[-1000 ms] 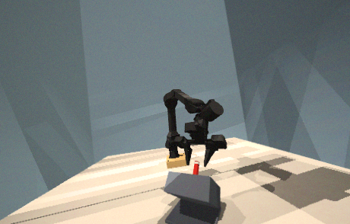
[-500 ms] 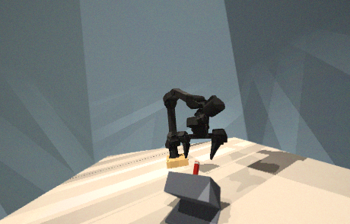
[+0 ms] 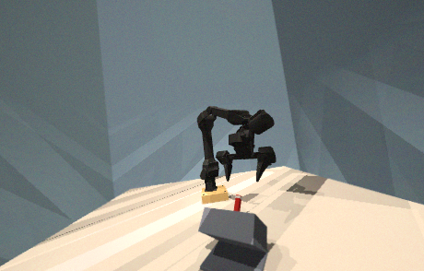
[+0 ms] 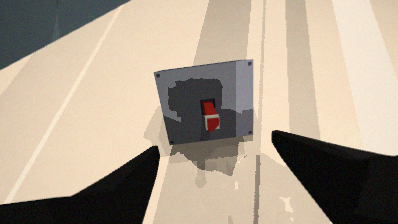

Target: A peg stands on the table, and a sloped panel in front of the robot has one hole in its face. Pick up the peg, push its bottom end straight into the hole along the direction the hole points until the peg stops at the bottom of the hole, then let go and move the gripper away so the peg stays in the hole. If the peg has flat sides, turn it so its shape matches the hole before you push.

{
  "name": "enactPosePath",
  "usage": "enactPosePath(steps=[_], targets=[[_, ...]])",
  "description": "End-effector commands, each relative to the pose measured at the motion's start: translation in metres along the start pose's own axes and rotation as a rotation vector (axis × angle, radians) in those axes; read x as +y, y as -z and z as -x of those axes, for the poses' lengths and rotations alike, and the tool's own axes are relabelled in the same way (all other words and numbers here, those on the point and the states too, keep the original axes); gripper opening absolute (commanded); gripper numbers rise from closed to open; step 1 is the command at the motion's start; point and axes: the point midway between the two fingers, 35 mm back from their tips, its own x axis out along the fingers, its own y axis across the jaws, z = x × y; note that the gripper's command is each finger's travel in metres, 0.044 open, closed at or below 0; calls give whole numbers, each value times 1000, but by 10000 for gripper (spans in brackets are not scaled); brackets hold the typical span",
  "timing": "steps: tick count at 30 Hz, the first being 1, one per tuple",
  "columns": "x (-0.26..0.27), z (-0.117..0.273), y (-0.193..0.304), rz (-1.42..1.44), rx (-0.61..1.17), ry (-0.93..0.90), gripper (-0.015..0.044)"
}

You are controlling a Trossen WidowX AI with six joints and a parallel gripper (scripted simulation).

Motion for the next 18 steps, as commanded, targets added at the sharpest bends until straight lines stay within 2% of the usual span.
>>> enactPosePath(steps=[1, 18], targets=[[0, 8, -1, -4, -6, -1, 440], [0, 26, 2, -3, -4, -1, 440]])
